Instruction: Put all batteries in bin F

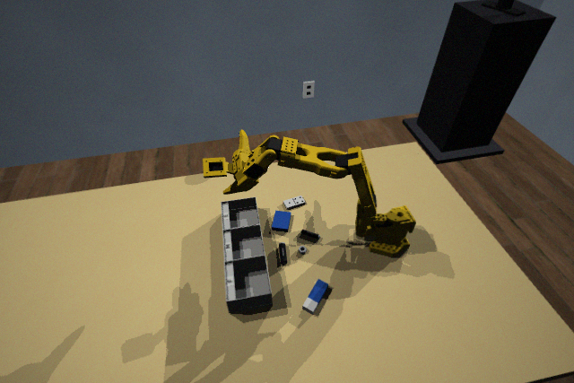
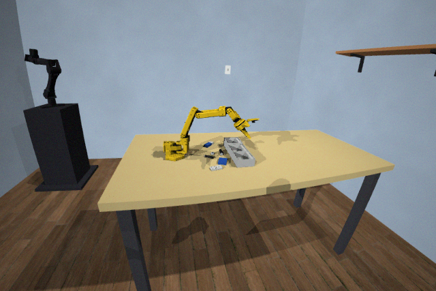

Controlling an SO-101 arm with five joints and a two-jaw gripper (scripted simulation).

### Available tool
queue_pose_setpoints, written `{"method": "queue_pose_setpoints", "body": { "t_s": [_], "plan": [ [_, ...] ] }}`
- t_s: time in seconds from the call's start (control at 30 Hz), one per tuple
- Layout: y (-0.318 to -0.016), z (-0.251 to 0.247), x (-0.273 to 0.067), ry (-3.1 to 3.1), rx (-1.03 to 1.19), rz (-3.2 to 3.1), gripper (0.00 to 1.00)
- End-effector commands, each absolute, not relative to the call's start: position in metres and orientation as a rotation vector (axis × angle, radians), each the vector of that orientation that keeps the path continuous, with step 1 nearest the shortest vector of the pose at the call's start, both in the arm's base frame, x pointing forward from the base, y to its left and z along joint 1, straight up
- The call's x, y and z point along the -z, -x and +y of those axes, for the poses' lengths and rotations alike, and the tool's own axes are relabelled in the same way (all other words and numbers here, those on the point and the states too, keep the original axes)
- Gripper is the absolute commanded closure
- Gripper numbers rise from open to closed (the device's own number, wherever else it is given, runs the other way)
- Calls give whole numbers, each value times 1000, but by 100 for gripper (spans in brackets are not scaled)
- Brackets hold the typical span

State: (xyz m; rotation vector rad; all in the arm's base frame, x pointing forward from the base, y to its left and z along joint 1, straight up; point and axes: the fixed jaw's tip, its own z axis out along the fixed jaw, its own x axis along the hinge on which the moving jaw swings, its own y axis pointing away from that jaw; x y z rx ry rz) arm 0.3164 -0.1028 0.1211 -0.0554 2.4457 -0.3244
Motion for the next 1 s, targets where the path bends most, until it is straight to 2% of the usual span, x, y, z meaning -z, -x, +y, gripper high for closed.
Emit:
{"method": "queue_pose_setpoints", "body": {
  "t_s": [0.0, 0.67, 0.97],
  "plan": [
    [-319, -108, -141, 52, 360, 2375, 0],
    [-319, -108, -140, 52, 358, 2379, 0],
    [-319, -108, -116, 53, 329, 2456, 0]
  ]
}}
